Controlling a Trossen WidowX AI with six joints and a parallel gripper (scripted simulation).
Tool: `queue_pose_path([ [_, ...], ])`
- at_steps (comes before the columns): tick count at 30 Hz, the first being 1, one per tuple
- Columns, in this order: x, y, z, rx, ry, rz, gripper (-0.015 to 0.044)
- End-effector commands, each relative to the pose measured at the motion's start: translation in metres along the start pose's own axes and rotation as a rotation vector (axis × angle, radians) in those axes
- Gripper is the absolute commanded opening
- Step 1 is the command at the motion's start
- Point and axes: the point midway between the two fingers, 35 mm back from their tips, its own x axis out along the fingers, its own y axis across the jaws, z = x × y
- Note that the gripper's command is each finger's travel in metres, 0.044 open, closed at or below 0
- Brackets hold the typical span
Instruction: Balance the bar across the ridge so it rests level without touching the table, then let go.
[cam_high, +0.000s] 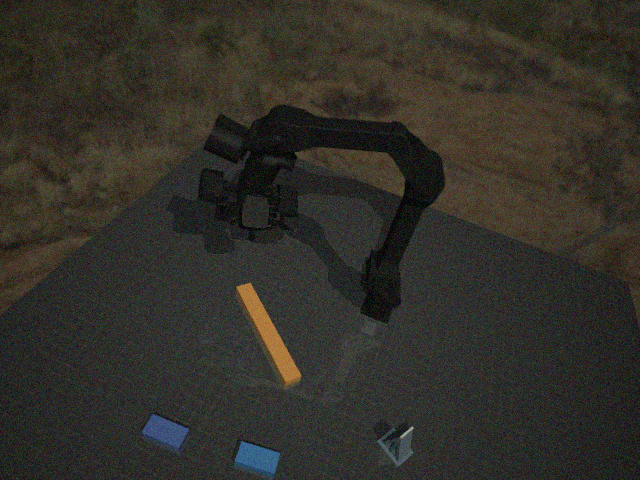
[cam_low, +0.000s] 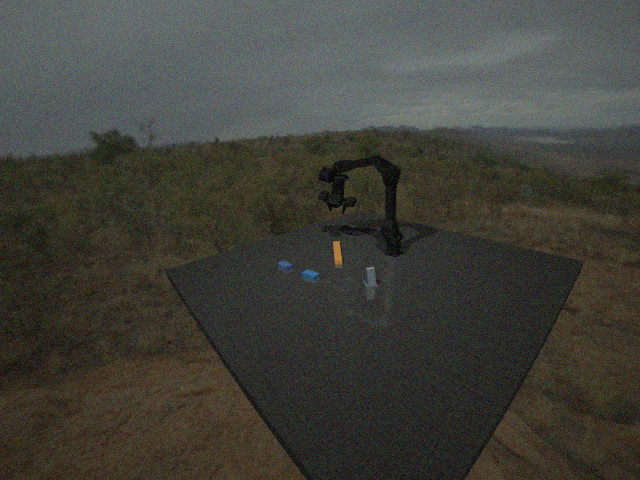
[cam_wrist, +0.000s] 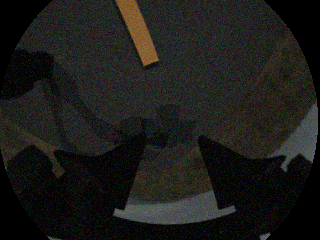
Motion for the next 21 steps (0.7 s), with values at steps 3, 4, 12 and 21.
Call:
queue_pose_path([
  [3, 0.002, 0.002, 0.035, -0.043, -0.06, 0.008, 0.0315],
  [4, 0.002, 0.002, 0.04, -0.051, -0.069, 0.009, 0.0315],
  [12, 0.002, 0.009, 0.085, -0.119, -0.138, 0.026, 0.0315],
  [21, 0.002, 0.024, 0.133, -0.205, -0.209, 0.059, 0.0315],
])
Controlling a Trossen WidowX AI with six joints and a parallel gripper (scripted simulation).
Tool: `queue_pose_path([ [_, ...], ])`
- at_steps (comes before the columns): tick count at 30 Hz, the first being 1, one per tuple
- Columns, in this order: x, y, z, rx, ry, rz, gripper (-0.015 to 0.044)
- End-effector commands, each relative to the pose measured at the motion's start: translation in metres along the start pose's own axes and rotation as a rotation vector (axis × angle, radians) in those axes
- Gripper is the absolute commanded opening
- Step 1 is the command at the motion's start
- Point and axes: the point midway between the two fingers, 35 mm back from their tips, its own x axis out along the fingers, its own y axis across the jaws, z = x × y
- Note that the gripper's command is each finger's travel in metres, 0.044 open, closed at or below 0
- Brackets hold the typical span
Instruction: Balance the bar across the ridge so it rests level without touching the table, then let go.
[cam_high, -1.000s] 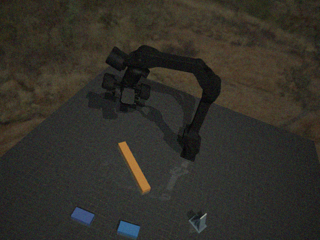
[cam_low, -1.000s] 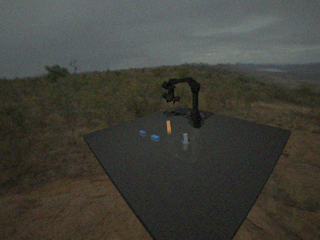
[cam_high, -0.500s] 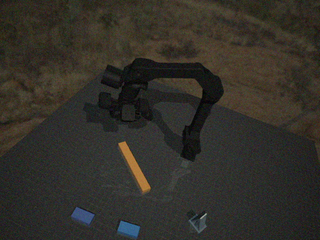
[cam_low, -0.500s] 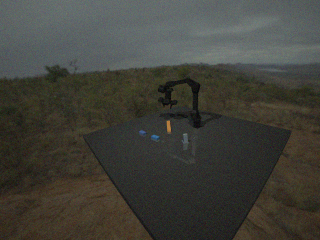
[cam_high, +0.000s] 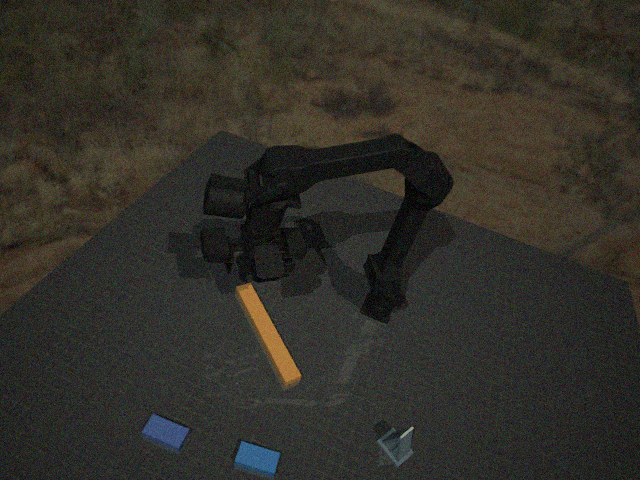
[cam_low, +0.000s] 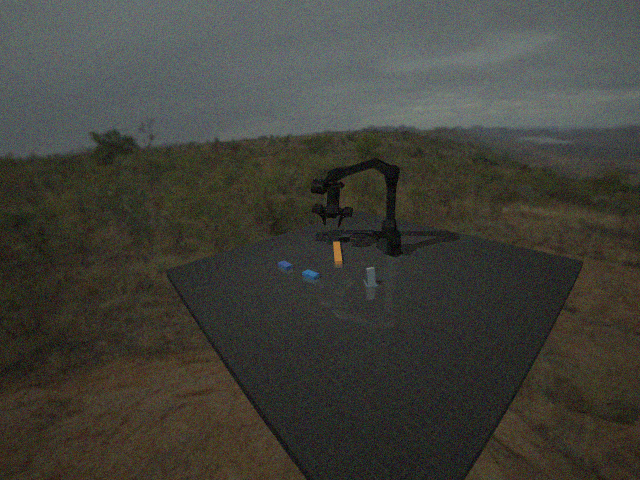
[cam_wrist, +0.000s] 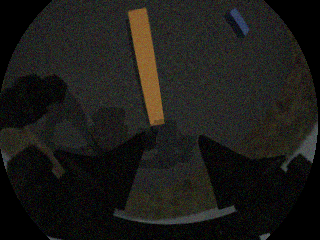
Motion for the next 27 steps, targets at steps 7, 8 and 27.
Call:
queue_pose_path([
  [7, 0.009, 0.015, 0.054, -0.088, -0.077, 0.051, 0.0315],
  [8, 0.01, 0.016, 0.059, -0.098, -0.084, 0.056, 0.0315],
  [27, 0.038, 0.04, 0.106, -0.185, -0.14, 0.112, 0.0315],
])
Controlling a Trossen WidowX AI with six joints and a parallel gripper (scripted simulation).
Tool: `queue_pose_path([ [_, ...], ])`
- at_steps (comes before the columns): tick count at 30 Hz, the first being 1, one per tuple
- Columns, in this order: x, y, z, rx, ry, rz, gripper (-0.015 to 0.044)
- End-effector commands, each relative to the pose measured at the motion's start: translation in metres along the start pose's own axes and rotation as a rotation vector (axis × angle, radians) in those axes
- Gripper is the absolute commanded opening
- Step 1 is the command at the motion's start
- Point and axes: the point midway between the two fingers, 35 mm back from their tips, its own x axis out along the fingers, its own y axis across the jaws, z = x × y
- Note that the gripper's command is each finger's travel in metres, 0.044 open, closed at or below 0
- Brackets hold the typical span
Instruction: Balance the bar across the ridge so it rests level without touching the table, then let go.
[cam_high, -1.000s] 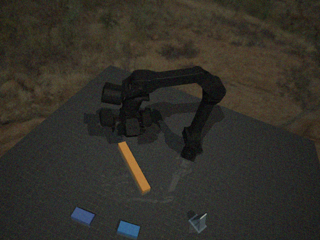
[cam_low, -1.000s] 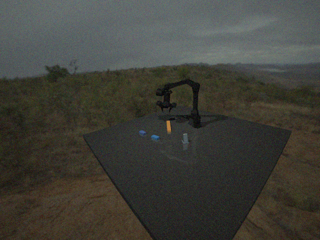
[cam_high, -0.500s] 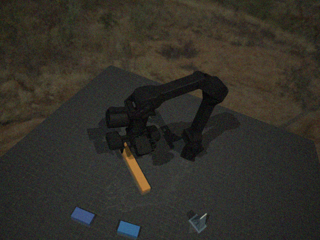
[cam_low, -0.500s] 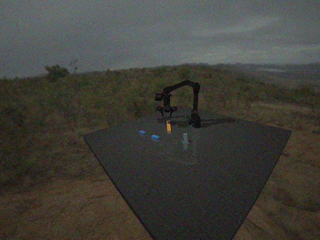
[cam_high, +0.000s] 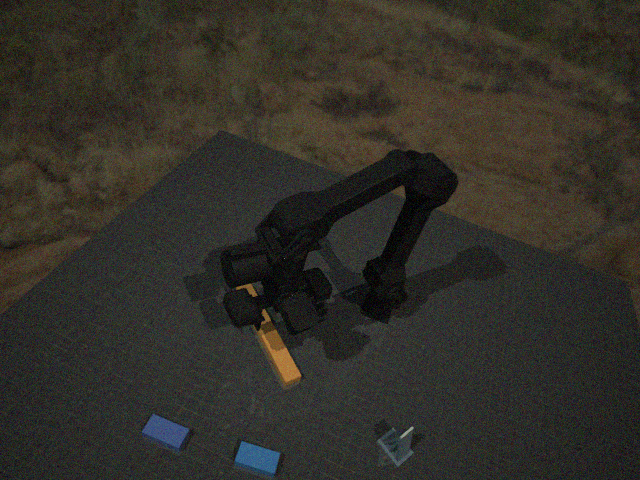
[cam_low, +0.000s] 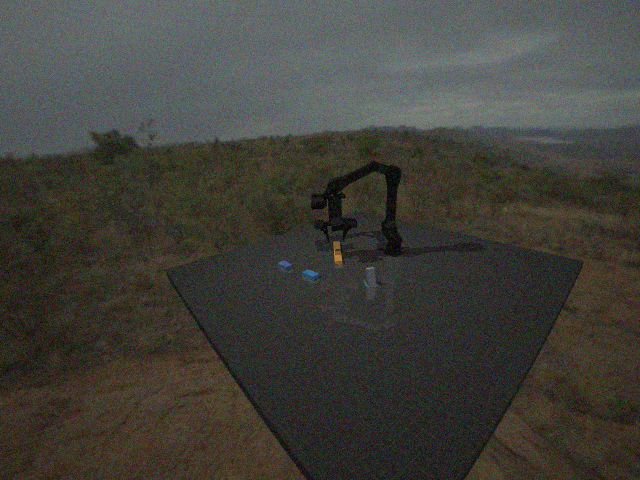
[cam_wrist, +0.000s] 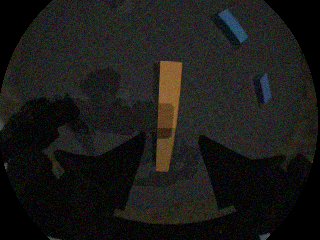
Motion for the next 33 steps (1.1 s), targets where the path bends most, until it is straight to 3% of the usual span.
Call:
queue_pose_path([
  [1, 0.021, 0.002, 0.002, 0.004, -0.005, 0.013, 0.0315],
  [4, 0.037, 0.003, 0.002, 0.004, -0.005, 0.013, 0.0315],
  [33, 0.064, 0.004, 0.002, 0.004, -0.005, 0.014, 0.0315],
])
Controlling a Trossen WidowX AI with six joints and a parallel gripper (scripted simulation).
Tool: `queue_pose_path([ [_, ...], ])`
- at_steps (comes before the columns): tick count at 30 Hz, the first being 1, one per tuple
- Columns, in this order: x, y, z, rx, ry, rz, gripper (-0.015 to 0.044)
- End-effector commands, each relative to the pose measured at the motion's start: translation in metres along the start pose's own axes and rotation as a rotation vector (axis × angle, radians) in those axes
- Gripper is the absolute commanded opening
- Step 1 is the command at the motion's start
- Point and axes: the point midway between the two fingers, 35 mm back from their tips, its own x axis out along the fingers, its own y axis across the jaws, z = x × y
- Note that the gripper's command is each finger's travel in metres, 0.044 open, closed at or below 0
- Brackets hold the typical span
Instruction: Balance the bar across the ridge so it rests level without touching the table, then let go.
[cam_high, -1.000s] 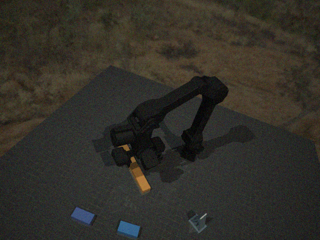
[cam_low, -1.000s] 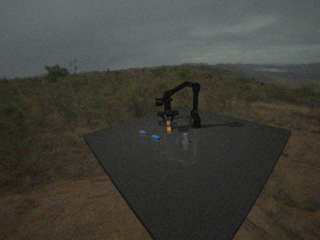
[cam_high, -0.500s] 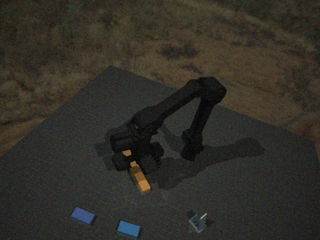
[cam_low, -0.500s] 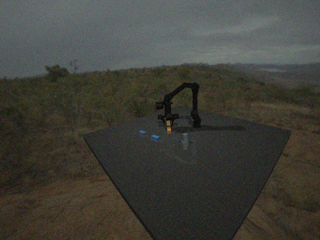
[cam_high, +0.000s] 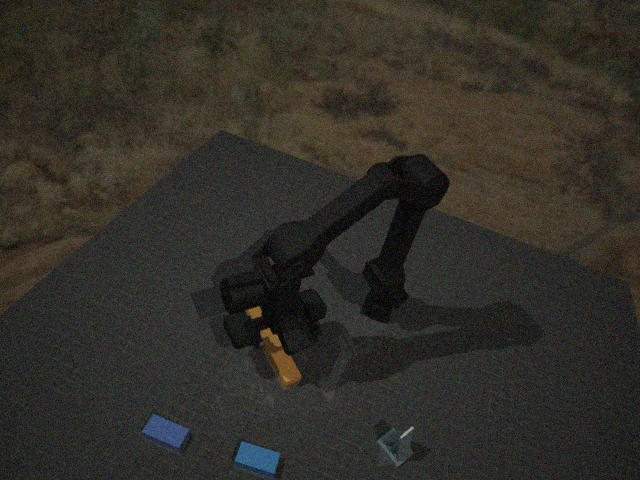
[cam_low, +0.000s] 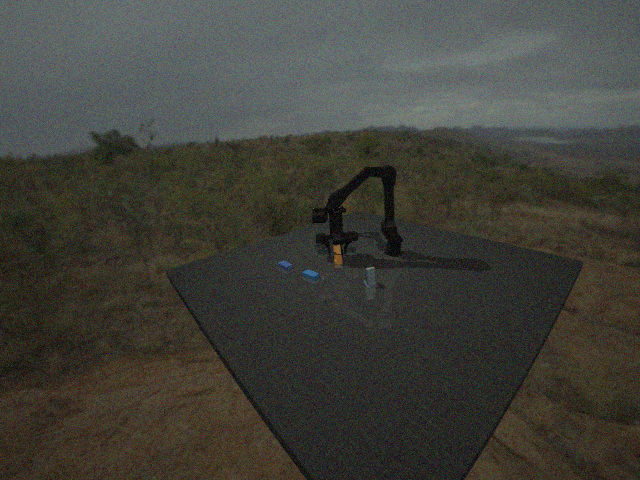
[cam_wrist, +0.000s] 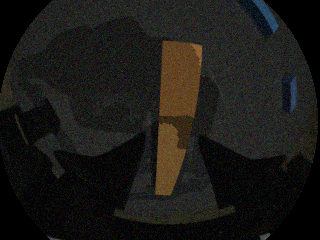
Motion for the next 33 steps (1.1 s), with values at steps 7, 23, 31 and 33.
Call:
queue_pose_path([
  [7, 0.001, 0.0, 0.001, 0.006, -0.003, 0.001, 0.0315],
  [23, 0.001, 0.0, 0.0, 0.0, 0.0, 0.002, 0.0065],
  [31, -0.017, -0.003, 0.0, 0.001, -0.001, 0.001, 0.0],
  [33, -0.022, -0.004, 0.0, 0.001, -0.001, 0.001, 0.0],
])
